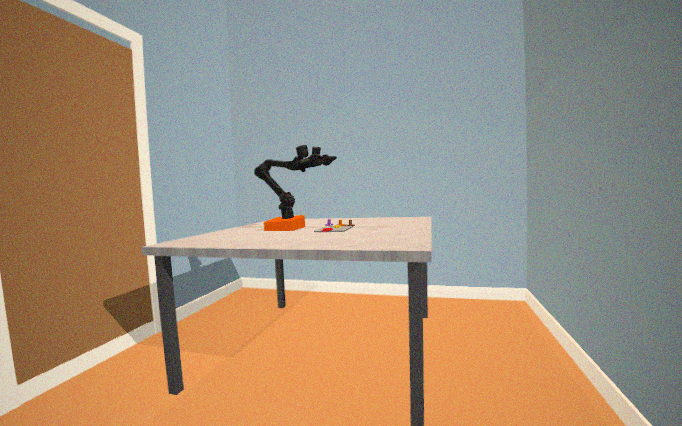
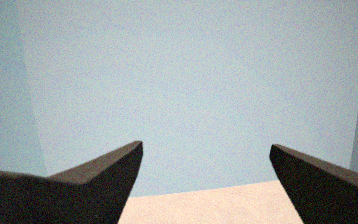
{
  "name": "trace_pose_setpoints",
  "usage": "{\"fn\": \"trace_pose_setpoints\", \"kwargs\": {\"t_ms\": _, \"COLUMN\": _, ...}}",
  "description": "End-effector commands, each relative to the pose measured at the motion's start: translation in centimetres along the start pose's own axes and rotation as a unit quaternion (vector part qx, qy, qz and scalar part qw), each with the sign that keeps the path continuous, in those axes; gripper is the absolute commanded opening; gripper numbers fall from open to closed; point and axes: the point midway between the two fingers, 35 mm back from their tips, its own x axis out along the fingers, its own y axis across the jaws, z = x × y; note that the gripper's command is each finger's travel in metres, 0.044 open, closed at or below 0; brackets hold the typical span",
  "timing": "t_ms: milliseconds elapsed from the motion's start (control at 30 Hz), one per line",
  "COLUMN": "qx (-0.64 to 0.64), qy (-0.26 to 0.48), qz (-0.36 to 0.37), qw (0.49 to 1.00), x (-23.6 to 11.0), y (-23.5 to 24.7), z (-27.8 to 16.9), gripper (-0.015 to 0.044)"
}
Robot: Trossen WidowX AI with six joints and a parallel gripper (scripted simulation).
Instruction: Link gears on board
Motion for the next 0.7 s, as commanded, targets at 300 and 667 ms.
{"fn": "trace_pose_setpoints", "kwargs": {"t_ms": 300, "qx": 0.150, "qy": 0.279, "qz": 0.011, "qw": 0.949, "x": 5.9, "y": 5.1, "z": -10.4, "gripper": 0.0440}}
{"fn": "trace_pose_setpoints", "kwargs": {"t_ms": 667, "qx": 0.228, "qy": 0.583, "qz": -0.124, "qw": 0.770, "x": 5.1, "y": 11.8, "z": -24.6, "gripper": 0.0440}}
